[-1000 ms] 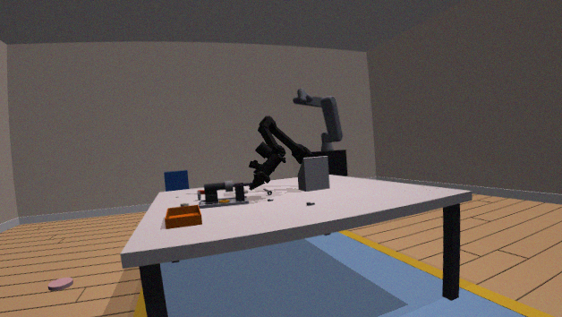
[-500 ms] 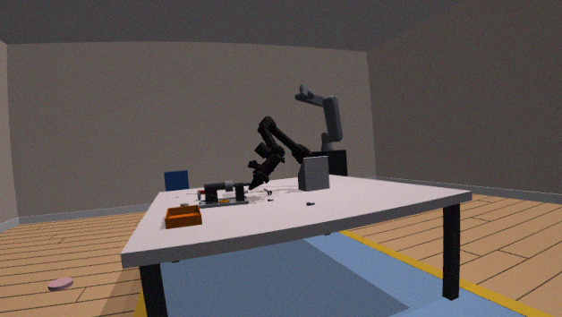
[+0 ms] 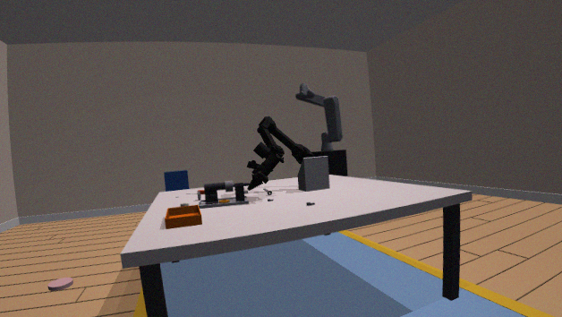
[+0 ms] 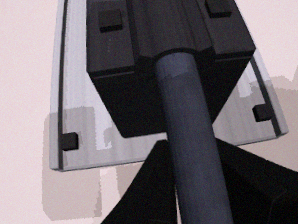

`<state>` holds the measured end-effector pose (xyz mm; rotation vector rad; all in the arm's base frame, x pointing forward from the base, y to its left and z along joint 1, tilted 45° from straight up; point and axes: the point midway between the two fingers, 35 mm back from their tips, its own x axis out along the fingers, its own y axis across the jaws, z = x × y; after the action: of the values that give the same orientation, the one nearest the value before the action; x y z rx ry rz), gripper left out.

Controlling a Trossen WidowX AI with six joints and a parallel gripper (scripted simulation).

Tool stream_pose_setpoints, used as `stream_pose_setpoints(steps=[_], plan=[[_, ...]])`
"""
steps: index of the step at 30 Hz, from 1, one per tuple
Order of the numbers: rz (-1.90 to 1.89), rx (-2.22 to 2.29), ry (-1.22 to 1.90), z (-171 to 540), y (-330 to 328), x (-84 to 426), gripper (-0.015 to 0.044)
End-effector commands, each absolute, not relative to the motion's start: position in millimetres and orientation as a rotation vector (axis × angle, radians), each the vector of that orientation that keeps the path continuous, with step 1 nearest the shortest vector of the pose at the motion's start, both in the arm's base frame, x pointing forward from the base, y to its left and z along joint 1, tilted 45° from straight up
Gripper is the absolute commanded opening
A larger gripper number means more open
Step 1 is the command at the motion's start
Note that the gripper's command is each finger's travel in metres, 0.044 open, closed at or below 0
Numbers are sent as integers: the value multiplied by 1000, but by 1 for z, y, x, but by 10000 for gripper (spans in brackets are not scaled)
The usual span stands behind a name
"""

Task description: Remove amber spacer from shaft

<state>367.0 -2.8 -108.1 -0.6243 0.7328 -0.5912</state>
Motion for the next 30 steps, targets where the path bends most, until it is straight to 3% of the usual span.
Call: stream_pose_setpoints(steps=[1, 30], plan=[[-592, -622, 727, -107, -2, 371, 0], [-593, -622, 726, -106, -5, 379, 0]])
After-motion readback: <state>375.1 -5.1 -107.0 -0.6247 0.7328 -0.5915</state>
